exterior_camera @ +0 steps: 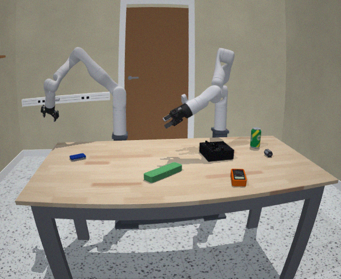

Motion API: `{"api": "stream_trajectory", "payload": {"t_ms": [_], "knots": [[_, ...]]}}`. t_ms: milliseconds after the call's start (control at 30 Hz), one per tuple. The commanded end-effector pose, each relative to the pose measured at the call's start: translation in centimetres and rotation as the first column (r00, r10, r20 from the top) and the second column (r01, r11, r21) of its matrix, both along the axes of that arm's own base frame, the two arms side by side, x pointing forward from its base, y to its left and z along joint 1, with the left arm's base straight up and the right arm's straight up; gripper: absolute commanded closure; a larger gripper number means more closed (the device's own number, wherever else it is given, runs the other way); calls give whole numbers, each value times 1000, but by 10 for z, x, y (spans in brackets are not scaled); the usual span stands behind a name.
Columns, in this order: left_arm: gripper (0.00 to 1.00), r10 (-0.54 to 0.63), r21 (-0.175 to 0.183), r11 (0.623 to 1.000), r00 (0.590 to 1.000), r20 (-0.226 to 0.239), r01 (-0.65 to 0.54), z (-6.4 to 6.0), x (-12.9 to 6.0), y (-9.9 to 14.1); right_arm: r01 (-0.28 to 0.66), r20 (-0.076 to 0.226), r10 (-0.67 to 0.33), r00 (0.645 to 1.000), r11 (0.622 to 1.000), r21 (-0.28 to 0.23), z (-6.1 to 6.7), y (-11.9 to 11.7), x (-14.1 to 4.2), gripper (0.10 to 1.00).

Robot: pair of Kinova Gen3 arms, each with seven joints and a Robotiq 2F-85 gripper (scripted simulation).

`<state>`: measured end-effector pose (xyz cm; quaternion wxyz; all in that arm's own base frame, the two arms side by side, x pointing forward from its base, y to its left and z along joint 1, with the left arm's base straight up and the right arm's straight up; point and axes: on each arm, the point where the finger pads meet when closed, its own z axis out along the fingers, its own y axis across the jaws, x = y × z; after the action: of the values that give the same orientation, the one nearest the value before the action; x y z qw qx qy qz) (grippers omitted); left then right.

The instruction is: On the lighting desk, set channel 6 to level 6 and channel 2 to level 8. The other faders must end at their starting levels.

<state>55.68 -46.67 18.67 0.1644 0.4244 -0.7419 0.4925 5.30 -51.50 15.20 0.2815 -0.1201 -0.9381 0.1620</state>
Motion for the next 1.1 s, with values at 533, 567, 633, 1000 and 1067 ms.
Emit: {"api": "stream_trajectory", "payload": {"t_ms": [533,567,633,1000,1067], "knots": [[1,0,-1,1000,1000,2,0,2,0,0,607,328,-582,744,794,33,12,52,-56,99],[1,0,-1,1000,1000,2,0,2,0,0,607,328,-582,744,794,33,12,52,-56,99],[1,0,-1,1000,1000,2,0,2,0,0,656,357,-626,694,753,46,14,55,-58,99],[1,0,-1,1000,1000,2,0,2,0,0,835,477,-770,424,536,124,27,65,-66,99],[1,0,-1,1000,1000,2,0,2,0,0,854,491,-783,381,501,138,30,66,-67,99]]}}
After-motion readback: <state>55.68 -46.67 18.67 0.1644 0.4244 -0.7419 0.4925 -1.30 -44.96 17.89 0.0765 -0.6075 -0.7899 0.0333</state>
